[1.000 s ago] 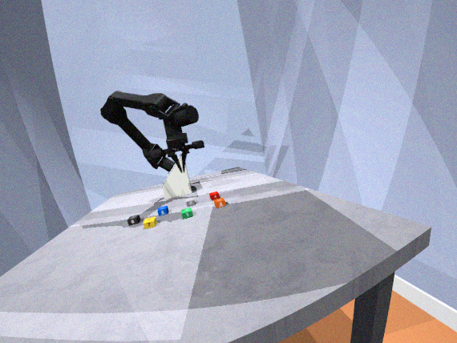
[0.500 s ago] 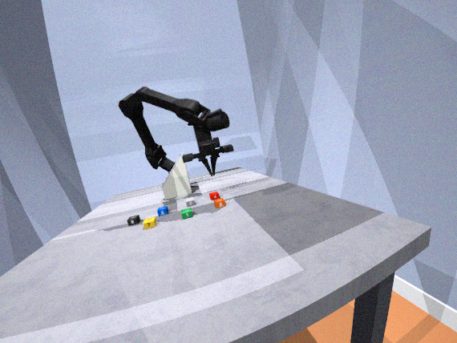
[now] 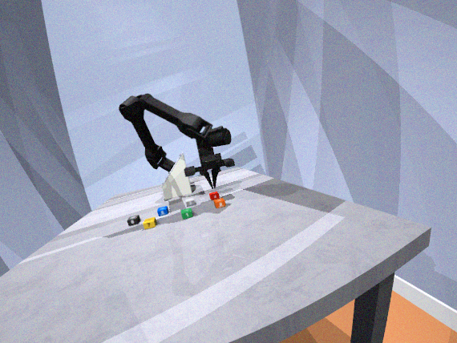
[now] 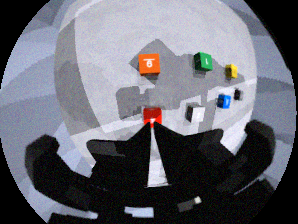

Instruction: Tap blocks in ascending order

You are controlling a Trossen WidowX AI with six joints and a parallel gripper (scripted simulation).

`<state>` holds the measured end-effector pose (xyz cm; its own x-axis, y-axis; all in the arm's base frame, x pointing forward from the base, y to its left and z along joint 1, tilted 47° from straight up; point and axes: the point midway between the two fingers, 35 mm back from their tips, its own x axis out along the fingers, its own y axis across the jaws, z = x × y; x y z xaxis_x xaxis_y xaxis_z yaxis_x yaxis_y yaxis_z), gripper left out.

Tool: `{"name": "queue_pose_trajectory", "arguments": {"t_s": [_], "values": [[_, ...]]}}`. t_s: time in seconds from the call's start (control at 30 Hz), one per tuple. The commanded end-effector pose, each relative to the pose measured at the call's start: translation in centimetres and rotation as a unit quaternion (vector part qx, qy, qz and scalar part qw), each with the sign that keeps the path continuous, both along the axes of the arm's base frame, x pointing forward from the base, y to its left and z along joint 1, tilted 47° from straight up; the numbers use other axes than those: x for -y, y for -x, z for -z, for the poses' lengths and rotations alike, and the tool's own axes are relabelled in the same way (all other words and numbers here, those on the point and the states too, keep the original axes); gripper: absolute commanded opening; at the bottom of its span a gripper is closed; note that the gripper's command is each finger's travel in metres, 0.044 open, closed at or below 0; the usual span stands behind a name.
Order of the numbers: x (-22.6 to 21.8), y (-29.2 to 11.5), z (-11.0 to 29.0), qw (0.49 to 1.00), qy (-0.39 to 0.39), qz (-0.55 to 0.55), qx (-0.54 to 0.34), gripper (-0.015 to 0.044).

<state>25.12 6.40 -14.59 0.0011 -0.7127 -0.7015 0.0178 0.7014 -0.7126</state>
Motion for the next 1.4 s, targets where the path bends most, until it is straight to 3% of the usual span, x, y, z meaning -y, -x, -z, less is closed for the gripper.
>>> {"name": "queue_pose_trajectory", "arguments": {"t_s": [0.0, 0.53, 0.8, 0.97, 1.1, 1.37], "values": [[0.6, 0.2, 0.5, 1.000, 0.004, -0.001, -0.004, 0.0020], [1.8, 0.2, 1.6, 1.000, 0.004, -0.001, -0.004, 0.0020], [-0.6, 0.1, -0.6, 1.000, 0.003, -0.001, -0.004, 0.0020], [-6.0, 0.1, -5.8, 1.000, 0.002, -0.001, -0.004, 0.0020], [-6.2, 0.2, -6.1, 1.000, 0.002, -0.001, -0.004, 0.0020], [0.4, -2.7, -13.7, 1.000, -0.004, -0.004, -0.005, 0.0020]]}}
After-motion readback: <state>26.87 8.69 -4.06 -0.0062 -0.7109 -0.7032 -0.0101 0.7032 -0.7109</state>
